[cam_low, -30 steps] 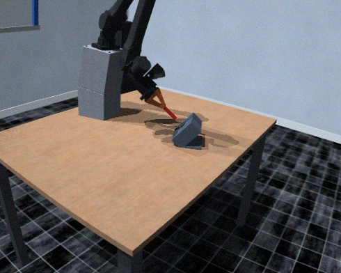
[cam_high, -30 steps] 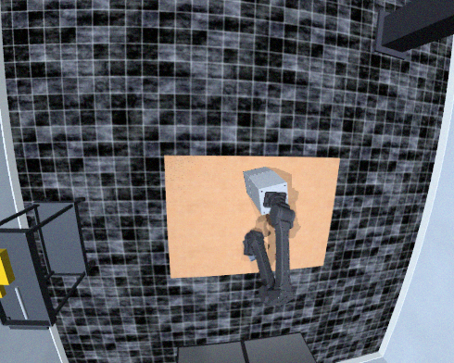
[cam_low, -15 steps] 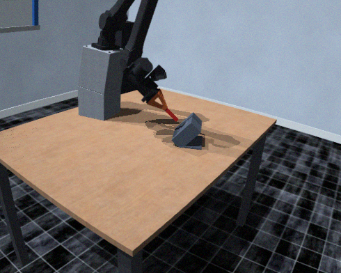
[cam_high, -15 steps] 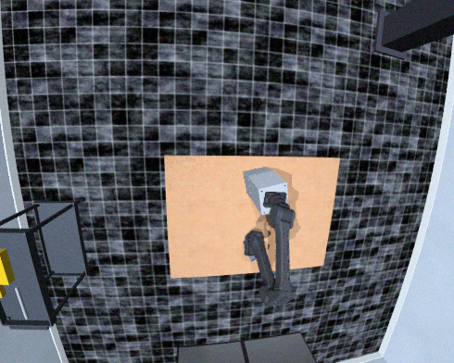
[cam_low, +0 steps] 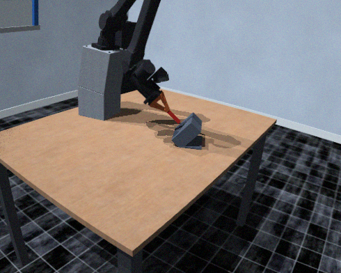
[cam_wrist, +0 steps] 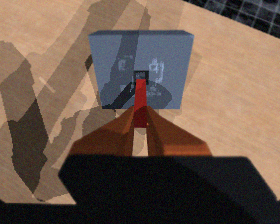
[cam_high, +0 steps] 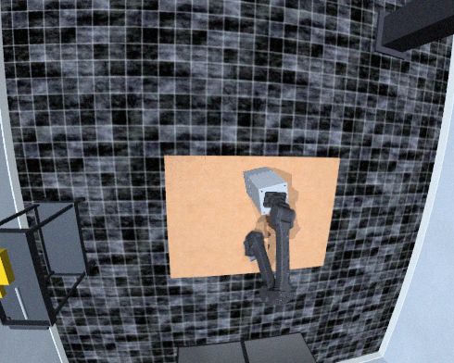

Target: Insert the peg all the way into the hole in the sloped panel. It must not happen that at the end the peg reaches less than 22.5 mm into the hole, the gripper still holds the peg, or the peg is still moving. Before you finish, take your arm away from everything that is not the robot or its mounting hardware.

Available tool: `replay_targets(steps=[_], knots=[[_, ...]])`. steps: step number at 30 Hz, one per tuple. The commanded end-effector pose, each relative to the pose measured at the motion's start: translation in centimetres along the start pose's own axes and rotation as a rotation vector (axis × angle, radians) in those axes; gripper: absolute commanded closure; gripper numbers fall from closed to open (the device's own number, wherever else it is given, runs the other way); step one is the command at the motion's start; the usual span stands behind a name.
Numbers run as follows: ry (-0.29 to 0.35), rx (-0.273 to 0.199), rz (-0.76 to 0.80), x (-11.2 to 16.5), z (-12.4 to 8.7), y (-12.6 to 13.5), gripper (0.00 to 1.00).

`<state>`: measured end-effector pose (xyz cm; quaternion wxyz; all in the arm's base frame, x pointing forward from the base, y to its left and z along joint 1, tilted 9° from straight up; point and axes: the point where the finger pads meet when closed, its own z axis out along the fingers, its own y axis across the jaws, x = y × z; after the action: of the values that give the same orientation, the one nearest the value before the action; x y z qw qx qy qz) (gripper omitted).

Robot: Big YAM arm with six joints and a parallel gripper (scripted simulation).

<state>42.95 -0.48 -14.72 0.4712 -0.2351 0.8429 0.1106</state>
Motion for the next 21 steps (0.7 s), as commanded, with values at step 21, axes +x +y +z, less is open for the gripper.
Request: replay_targets(steps=[21], knots=[[-0.007,-0.008,-0.001,0.0,1.9,0.6,1.0]])
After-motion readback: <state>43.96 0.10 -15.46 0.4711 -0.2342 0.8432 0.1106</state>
